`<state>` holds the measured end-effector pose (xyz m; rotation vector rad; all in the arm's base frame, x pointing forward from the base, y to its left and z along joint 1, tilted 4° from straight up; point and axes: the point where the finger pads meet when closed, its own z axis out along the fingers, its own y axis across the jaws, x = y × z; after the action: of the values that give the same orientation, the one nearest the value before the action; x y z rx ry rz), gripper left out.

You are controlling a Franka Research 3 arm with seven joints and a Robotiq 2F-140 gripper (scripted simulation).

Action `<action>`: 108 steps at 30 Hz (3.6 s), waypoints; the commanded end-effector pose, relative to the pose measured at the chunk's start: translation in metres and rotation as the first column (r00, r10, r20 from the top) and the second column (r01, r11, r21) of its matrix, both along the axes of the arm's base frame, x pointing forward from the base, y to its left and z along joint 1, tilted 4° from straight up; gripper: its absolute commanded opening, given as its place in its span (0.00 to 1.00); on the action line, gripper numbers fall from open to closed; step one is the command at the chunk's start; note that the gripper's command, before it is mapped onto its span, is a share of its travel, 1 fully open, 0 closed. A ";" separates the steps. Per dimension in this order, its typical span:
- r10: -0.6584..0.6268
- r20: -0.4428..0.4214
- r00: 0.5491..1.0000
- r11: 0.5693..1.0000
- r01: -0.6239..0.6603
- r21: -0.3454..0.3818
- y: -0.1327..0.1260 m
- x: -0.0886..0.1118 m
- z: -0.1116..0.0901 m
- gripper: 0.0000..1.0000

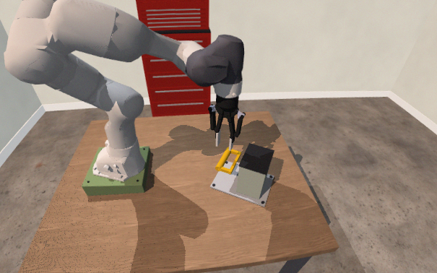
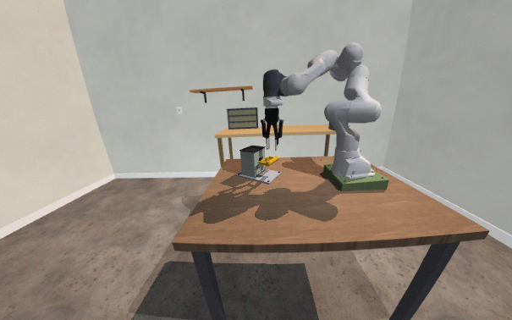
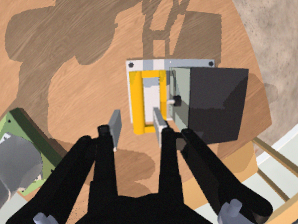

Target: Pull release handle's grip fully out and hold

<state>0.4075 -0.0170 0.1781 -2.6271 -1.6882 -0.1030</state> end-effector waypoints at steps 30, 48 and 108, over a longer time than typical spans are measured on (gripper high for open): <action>0.004 0.003 1.000 1.000 -0.004 0.000 0.000 0.001 0.000 0.32; 0.004 0.002 1.000 1.000 -0.004 0.000 0.001 0.002 -0.011 0.32; 0.004 0.002 1.000 1.000 -0.004 0.000 0.002 0.004 -0.046 0.32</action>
<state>0.4116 -0.0158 0.1328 -2.6241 -1.6941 -0.1065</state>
